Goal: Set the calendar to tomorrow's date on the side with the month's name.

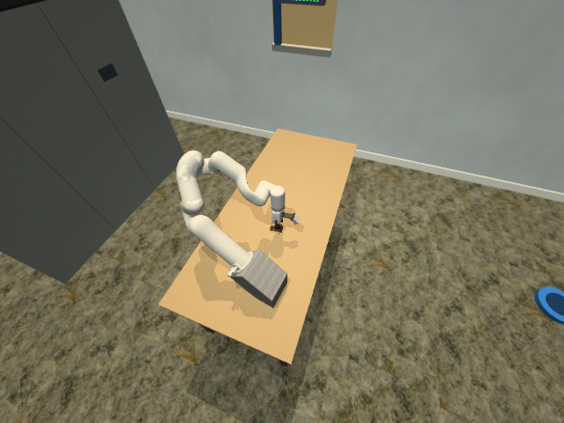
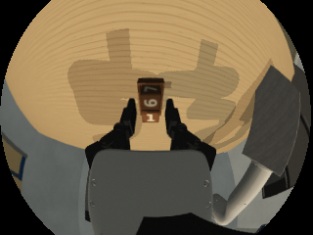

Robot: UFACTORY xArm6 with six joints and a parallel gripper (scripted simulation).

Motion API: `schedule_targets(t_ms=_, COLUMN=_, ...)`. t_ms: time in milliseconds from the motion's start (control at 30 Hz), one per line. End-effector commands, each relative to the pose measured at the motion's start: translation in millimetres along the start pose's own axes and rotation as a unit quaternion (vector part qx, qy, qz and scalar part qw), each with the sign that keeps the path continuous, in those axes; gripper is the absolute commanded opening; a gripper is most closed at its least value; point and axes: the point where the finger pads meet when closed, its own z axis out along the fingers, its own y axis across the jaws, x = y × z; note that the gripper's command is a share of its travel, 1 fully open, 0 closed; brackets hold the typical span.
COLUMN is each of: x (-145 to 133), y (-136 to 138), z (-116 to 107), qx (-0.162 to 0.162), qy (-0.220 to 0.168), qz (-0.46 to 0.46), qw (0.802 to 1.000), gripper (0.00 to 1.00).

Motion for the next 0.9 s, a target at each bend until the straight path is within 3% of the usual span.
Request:
schedule_targets(t_ms=0, x=0, y=-1, z=-19, qx=0.001, qy=0.001, qz=-0.001, qw=1.000, gripper=0.47)
schedule_targets(t_ms=300, x=0, y=-1, z=-59, qx=0.001, qy=0.001, qz=-0.001, qw=1.000, gripper=0.47)
schedule_targets(t_ms=567, x=0, y=-1, z=-65, qx=0.001, qy=0.001, qz=-0.001, qw=1.000, gripper=0.47)
schedule_targets(t_ms=600, x=0, y=-1, z=-65, qx=0.001, qy=0.001, qz=-0.001, qw=1.000, gripper=1.00)
schedule_targets(t_ms=867, x=0, y=-1, z=-65, qx=0.001, qy=0.001, qz=-0.001, qw=1.000, gripper=1.00)
